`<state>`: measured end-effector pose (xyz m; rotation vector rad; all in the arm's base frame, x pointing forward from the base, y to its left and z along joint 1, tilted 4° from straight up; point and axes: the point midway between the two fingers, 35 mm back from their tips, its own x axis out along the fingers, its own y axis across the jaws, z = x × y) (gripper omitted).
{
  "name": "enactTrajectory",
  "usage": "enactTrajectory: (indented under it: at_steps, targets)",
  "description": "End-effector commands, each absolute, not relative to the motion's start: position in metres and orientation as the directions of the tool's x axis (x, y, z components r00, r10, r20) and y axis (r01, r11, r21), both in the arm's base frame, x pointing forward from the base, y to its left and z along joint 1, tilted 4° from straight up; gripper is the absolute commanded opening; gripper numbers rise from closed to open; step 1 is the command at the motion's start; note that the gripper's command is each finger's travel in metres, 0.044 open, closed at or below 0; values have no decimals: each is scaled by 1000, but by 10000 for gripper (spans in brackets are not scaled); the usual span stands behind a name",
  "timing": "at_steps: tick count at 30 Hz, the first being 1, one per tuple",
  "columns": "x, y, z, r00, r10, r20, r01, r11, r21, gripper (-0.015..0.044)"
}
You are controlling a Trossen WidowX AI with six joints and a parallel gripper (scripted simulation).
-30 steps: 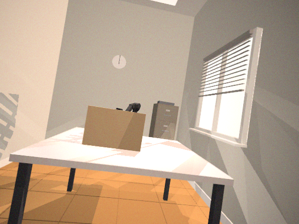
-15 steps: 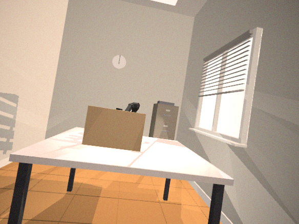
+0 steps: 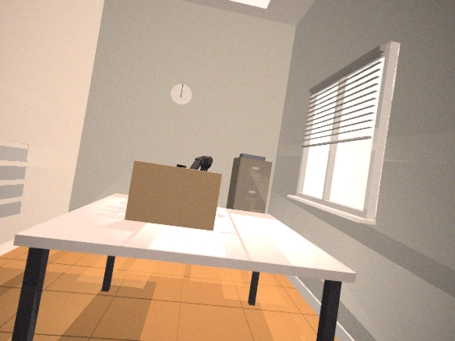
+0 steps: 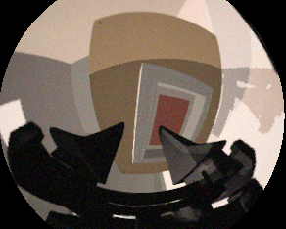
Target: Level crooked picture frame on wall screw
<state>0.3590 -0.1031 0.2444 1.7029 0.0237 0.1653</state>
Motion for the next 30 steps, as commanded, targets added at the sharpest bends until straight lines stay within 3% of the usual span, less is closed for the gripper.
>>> enactTrajectory:
  at_steps: [1, 14, 20, 28, 30]
  targets:
    - [359, -103, 245, 989, 109, 98, -83, -135, 987, 260]
    - [360, -104, 245, 989, 109, 98, -83, -135, 987, 260]
    - [360, -104, 245, 989, 109, 98, -83, -135, 987, 103]
    - [360, -104, 245, 989, 109, 98, -83, -135, 987, 49]
    - [360, -104, 245, 989, 109, 98, -83, -135, 987, 0]
